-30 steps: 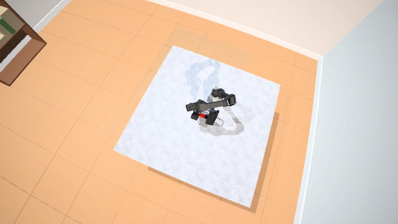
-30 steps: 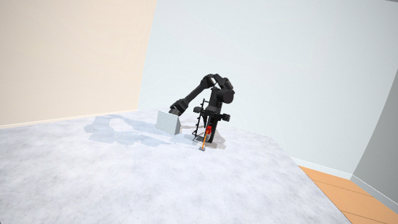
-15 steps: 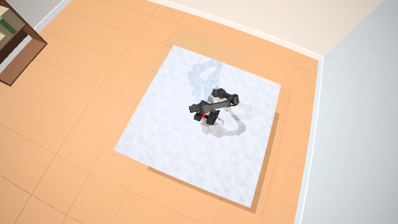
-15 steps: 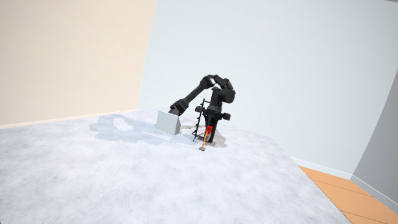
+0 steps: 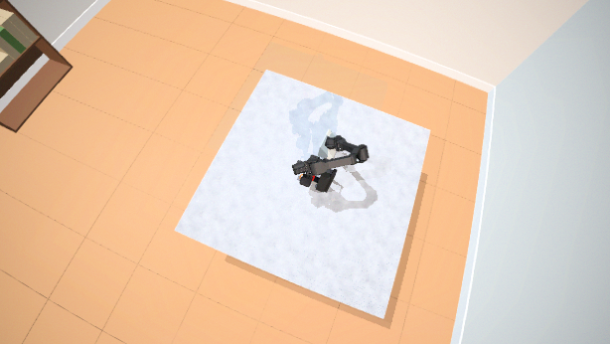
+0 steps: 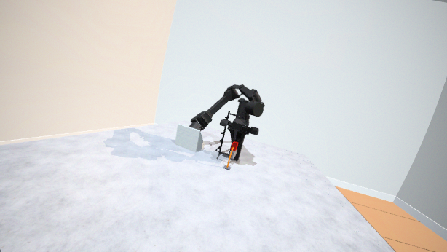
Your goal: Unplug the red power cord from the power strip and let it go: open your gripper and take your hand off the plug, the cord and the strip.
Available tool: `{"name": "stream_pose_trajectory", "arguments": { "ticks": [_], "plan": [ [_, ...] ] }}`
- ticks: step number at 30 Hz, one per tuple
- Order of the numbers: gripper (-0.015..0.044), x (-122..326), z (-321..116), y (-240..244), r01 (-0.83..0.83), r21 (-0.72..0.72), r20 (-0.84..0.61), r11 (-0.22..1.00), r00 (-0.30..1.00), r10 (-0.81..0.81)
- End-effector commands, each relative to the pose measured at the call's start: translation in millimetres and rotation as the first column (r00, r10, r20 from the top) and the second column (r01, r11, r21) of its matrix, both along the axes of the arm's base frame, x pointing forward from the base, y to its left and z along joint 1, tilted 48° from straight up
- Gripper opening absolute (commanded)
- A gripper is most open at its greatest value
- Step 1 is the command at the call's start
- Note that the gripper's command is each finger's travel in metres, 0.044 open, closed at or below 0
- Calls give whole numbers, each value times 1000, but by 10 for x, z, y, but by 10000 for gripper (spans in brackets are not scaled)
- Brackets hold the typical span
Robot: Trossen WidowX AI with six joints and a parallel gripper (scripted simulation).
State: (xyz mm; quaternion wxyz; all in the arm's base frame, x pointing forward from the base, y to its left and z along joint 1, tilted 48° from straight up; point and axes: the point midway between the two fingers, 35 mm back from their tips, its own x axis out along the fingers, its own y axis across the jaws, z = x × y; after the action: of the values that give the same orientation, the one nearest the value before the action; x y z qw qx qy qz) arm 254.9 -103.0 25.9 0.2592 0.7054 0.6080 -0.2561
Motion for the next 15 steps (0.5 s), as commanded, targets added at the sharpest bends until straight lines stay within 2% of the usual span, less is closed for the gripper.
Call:
{"name": "stream_pose_trajectory", "arguments": {
  "ticks": [1,11,14,15],
  "plan": [
    [160,-9,-28,45,4,7,-6,1000,1000,-4],
    [160,0,-76,99,4,8,-6,1000,1000,-4],
    [81,14,-66,76,-1,0,1,1000,1000,1],
    [75,14,-66,76,-1,0,1,1000,1000,1]
  ]
}}
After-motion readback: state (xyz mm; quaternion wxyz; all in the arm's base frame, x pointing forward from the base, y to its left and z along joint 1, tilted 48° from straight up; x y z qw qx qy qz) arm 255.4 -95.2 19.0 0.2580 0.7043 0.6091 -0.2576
